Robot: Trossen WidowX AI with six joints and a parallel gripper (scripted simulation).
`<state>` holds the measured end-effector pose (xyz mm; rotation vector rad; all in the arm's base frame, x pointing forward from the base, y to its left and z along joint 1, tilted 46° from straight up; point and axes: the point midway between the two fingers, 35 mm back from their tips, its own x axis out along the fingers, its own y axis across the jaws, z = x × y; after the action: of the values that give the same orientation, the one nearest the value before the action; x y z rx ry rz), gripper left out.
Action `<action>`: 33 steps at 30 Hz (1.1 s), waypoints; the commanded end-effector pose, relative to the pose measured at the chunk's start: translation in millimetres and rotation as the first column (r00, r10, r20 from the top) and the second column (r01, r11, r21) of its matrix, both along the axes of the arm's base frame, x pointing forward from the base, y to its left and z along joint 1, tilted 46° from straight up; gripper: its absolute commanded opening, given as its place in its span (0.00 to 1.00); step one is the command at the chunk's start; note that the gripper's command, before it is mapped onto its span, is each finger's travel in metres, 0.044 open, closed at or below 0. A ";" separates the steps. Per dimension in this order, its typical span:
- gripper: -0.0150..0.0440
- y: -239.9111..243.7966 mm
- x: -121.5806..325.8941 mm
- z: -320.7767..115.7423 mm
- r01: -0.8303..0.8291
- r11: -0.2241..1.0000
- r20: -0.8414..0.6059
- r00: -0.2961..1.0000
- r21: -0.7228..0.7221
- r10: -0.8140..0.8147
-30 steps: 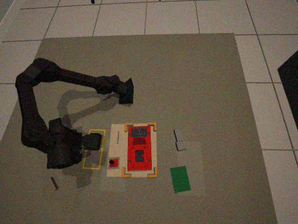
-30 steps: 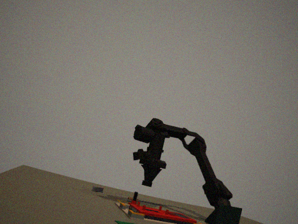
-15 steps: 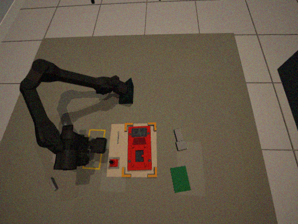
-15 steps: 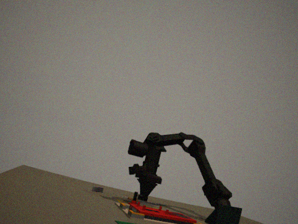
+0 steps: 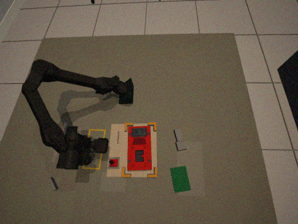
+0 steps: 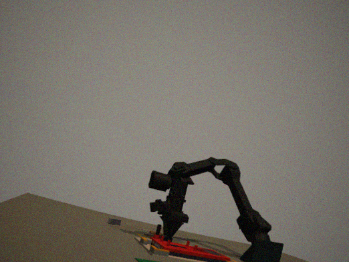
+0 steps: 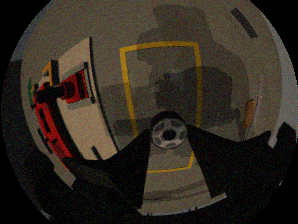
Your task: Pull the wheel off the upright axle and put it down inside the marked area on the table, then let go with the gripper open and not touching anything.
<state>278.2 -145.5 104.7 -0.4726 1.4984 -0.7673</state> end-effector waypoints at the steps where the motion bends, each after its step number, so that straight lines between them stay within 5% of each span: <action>1: 0.70 0.2 0.3 0.5 0.001 1.000 0.002 1.000 0.000 -0.001; 3: 0.76 4.1 1.3 4.0 0.000 1.000 0.002 1.000 0.000 0.000; 12: 0.76 42.7 5.3 41.5 -0.008 1.000 -0.002 1.000 -0.003 0.008; 18: 1.00 78.7 -22.9 37.2 -0.015 1.000 -0.005 1.000 0.011 0.016; 24: 1.00 114.2 -63.8 42.7 -0.008 1.000 -0.008 1.000 0.001 0.008; 33: 1.00 115.0 -65.1 42.9 -0.008 1.000 -0.008 1.000 0.001 0.008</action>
<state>215.0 -31.3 148.2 -0.4864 1.5001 -0.7569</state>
